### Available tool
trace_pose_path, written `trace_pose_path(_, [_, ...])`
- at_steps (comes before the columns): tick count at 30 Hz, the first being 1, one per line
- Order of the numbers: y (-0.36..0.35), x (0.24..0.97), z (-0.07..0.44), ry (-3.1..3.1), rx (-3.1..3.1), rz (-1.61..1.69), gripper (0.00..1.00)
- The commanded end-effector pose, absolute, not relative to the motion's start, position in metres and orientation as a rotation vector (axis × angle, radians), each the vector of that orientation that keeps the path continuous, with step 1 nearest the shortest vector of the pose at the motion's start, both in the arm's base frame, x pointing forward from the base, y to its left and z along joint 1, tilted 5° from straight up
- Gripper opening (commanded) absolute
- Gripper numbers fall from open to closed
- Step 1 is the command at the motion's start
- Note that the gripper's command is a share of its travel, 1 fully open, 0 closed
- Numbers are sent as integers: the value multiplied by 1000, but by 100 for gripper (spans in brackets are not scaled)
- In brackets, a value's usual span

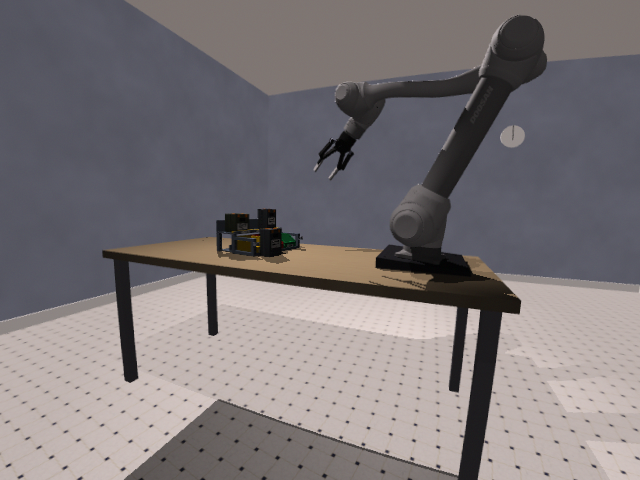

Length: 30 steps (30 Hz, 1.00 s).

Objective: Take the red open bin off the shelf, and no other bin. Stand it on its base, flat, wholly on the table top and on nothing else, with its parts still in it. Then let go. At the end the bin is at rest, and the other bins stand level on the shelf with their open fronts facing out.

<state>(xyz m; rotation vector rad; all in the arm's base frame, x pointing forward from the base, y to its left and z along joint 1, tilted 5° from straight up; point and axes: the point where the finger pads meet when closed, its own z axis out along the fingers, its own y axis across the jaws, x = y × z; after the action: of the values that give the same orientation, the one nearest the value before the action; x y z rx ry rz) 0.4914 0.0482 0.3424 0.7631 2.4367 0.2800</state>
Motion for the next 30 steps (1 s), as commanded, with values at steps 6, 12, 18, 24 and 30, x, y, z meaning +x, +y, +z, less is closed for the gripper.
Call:
trace_pose_path(6, [49,490,344,2435,759,282,57])
trace_pose_path(12, [67,452,371,2435,759,282,57])
trace_pose_path(18, [67,452,371,2435,759,282,57])
trace_pose_path(24, [67,452,371,2435,759,282,57])
trace_pose_path(30, [84,414,397,2435,759,282,57])
